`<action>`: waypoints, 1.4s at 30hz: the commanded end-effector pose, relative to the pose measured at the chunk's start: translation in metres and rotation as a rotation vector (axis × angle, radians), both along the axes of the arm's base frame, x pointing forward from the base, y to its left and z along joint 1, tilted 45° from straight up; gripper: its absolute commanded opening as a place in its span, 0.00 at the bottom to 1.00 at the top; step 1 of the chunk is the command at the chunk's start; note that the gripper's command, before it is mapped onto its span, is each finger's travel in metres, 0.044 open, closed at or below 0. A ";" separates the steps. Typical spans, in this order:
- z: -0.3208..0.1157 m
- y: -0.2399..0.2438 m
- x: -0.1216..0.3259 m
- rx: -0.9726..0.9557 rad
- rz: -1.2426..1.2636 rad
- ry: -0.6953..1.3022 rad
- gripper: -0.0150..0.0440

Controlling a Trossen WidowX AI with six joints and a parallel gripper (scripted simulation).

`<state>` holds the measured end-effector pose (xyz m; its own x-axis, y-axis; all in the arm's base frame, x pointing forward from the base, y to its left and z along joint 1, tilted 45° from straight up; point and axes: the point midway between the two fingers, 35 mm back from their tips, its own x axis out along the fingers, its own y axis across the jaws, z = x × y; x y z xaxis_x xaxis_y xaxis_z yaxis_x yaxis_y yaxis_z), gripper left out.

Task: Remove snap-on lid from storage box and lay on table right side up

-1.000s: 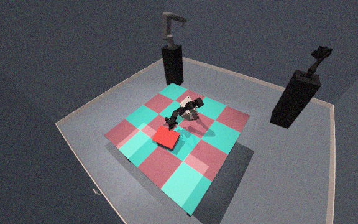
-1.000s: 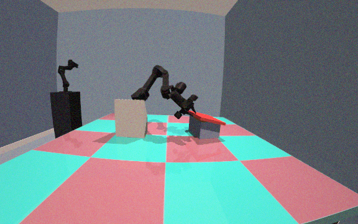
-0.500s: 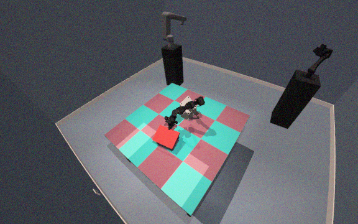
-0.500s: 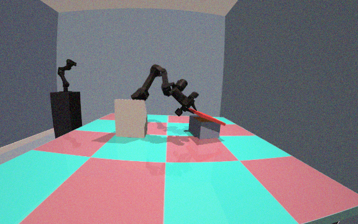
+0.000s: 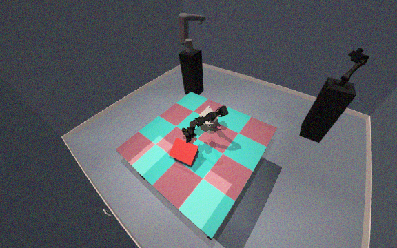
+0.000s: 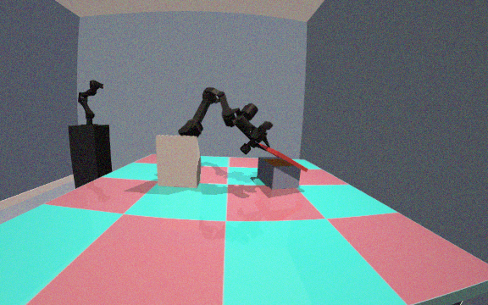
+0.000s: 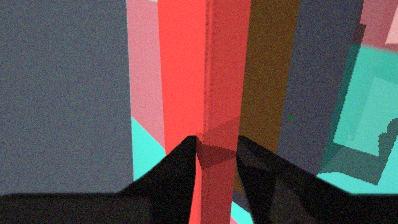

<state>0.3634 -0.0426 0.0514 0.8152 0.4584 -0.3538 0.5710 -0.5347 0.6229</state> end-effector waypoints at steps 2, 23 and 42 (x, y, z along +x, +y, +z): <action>0.012 -0.009 0.006 -0.014 -0.007 -0.023 0.25; 0.034 -0.028 0.015 -0.015 -0.007 -0.023 0.25; 0.051 -0.045 0.012 -0.016 -0.006 -0.022 0.25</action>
<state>0.3741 -0.0819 0.0905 0.8163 0.4527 -0.3589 0.5710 -0.5383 0.6198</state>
